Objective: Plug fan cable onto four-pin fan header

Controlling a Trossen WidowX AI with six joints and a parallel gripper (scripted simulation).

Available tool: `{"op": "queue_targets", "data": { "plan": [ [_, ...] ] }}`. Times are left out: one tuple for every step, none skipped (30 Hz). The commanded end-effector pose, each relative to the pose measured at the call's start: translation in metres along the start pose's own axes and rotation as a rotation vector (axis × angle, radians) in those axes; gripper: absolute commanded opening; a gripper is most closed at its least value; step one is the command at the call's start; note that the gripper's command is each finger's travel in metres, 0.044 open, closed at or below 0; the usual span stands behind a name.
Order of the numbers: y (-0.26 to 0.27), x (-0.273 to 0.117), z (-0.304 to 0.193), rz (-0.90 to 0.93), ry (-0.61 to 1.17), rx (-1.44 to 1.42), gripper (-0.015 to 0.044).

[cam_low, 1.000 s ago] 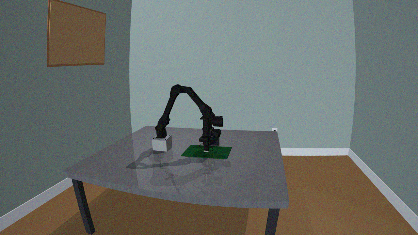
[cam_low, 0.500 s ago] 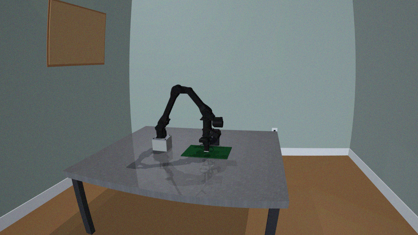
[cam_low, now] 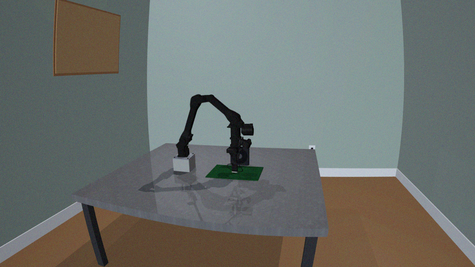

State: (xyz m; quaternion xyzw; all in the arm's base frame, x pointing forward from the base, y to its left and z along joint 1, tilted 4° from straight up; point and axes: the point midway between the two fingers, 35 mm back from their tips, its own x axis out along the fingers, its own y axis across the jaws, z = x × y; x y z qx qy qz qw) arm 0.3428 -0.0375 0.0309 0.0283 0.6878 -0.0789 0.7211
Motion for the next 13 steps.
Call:
{"op": "queue_targets", "data": {
  "plan": [
    [0.000,-0.005,-0.002,-0.003,0.009,0.003,0.0260],
    [0.000,-0.005,0.000,-0.003,0.009,0.003,0.0260],
    [0.000,-0.006,0.004,-0.003,0.008,0.003,0.0260],
    [0.000,-0.007,0.012,-0.003,0.008,0.003,0.0260],
    [0.001,-0.008,0.021,-0.003,0.007,0.003,0.0260],
    [0.001,-0.009,0.030,-0.003,0.006,0.003,0.0260],
    [0.002,-0.009,0.039,-0.003,0.005,0.003,0.0260],
    [0.002,-0.010,0.047,-0.003,0.004,0.003,0.0260],
    [0.003,-0.011,0.056,-0.003,0.003,0.003,0.0260],
    [0.003,-0.011,0.064,-0.003,0.003,0.003,0.0260],
    [0.004,-0.011,0.072,-0.003,0.002,0.003,0.0260],
    [0.004,-0.011,0.080,-0.003,0.001,0.004,0.0260],
    [0.004,-0.011,0.088,-0.003,0.000,0.004,0.0260]
  ]
}}
